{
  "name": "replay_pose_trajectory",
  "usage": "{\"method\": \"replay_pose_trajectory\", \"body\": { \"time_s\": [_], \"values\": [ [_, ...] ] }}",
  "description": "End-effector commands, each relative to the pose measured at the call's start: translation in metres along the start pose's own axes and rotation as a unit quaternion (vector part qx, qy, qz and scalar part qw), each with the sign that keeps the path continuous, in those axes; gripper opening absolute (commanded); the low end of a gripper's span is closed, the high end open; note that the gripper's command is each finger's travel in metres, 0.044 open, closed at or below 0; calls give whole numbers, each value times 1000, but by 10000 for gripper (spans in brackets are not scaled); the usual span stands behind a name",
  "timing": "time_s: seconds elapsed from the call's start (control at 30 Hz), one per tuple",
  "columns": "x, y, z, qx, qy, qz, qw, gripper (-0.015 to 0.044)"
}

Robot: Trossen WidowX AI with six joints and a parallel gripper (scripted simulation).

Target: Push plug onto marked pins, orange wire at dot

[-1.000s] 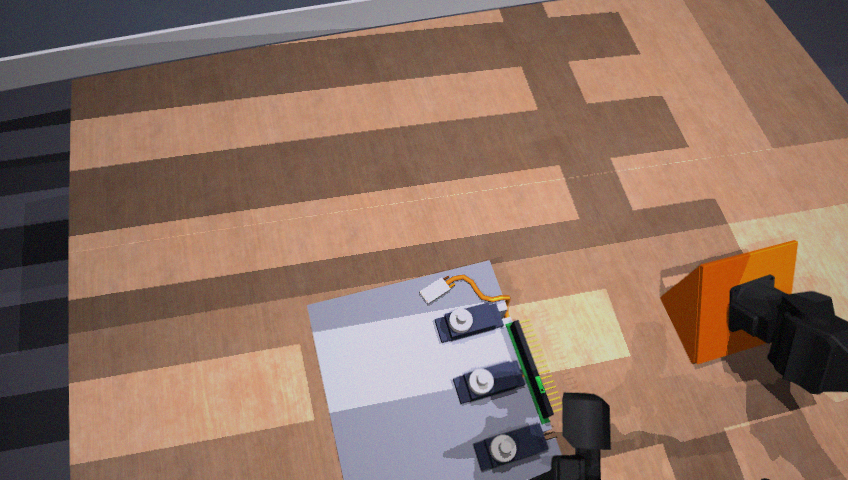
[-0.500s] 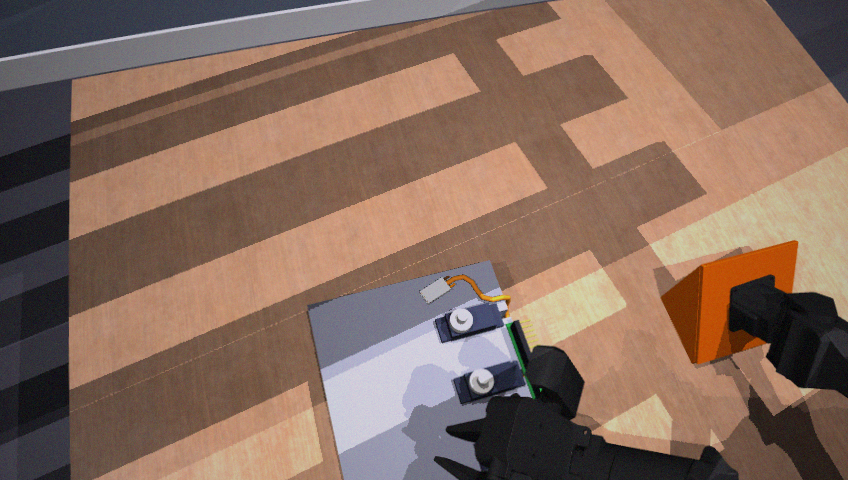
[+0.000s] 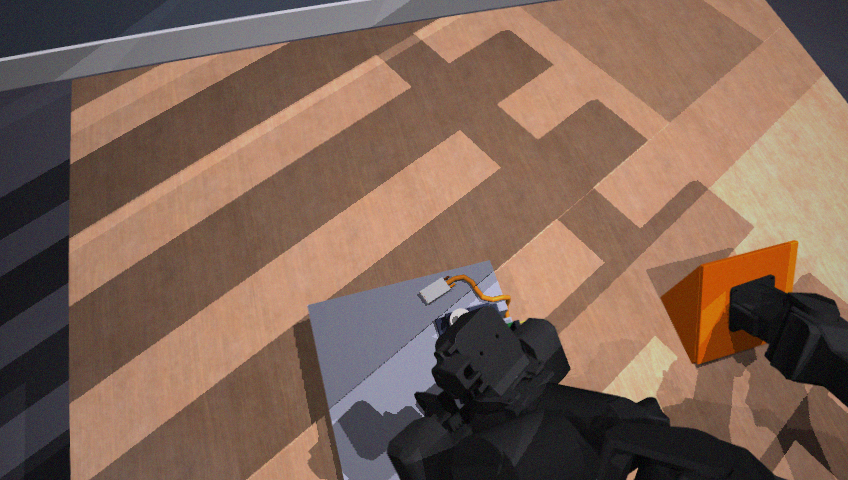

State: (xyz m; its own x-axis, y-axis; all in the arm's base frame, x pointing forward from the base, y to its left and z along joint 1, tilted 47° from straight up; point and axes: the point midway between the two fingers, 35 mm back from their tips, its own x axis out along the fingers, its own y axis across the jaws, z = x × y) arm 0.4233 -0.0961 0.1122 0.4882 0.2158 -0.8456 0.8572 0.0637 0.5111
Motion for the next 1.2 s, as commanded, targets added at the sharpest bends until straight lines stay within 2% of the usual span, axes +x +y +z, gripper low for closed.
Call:
{"method": "replay_pose_trajectory", "body": {
  "time_s": [0.0, 0.57, 1.17],
  "values": [
    [13, -10, 9, 63, 20, -29, 997, 115],
    [49, -49, 37, 308, 77, -138, 938, 115],
    [79, -94, 60, 548, 110, -251, 791, 115]
  ]
}}
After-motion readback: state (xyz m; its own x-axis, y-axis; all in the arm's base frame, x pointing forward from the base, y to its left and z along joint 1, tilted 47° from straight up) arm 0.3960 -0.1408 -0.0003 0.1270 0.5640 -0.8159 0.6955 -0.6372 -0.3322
